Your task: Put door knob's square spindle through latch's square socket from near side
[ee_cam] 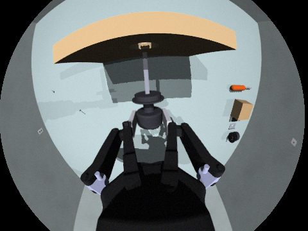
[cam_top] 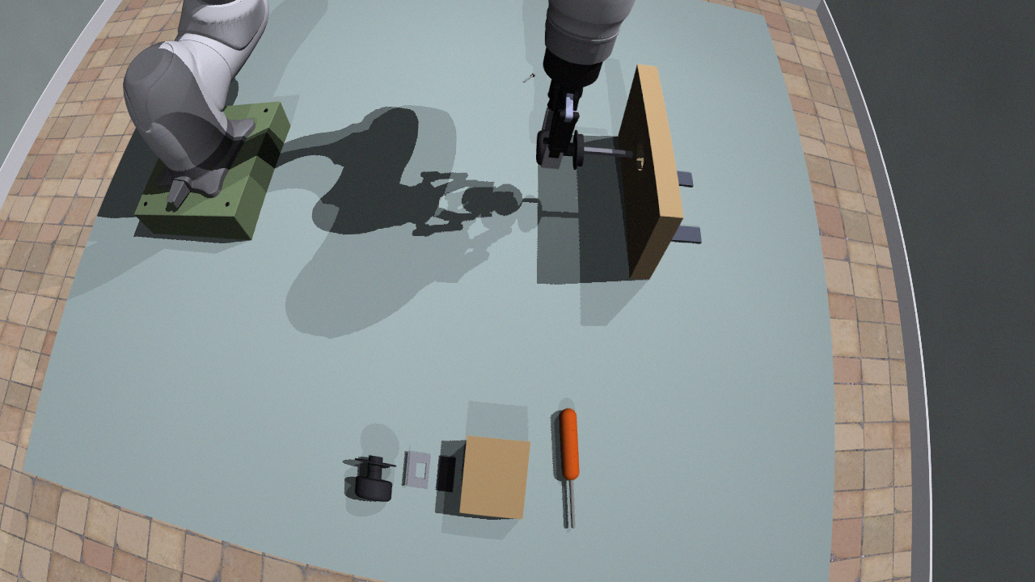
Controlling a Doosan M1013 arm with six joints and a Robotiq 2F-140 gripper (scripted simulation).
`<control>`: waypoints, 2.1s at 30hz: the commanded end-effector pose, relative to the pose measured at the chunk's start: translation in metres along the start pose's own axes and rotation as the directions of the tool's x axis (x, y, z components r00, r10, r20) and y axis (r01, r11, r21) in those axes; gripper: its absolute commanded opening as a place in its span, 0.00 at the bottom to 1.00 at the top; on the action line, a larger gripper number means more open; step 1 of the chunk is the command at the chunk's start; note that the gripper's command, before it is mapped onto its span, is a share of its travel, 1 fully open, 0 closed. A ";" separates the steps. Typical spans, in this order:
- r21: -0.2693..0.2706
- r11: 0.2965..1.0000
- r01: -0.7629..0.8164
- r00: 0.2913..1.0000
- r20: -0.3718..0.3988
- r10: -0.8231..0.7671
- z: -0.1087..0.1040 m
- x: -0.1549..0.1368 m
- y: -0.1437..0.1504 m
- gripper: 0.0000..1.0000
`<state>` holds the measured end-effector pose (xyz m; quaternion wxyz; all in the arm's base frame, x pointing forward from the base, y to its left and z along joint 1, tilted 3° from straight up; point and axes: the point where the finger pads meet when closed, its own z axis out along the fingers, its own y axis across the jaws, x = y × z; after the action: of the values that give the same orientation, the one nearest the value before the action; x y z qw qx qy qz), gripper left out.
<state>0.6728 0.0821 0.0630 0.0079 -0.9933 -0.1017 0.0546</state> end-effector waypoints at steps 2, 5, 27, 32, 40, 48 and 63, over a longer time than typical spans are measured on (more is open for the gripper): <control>0.000 1.000 0.000 1.000 0.000 0.000 0.000 0.002 0.000 0.42; 0.000 1.000 0.000 1.000 0.000 0.000 0.000 0.003 0.000 0.42; 0.000 1.000 0.000 1.000 0.000 0.000 -0.001 0.006 0.000 0.42; 0.000 1.000 0.000 1.000 0.000 0.000 -0.001 0.008 0.000 0.42; 0.000 1.000 0.000 1.000 0.000 0.000 -0.001 0.008 0.000 0.42; 0.000 1.000 0.000 1.000 0.000 0.000 -0.001 0.009 0.000 0.42; 0.000 1.000 0.000 1.000 0.000 0.000 -0.001 0.013 0.000 0.42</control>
<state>0.6857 0.0847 0.0626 0.0079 -0.9933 -0.1017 0.0546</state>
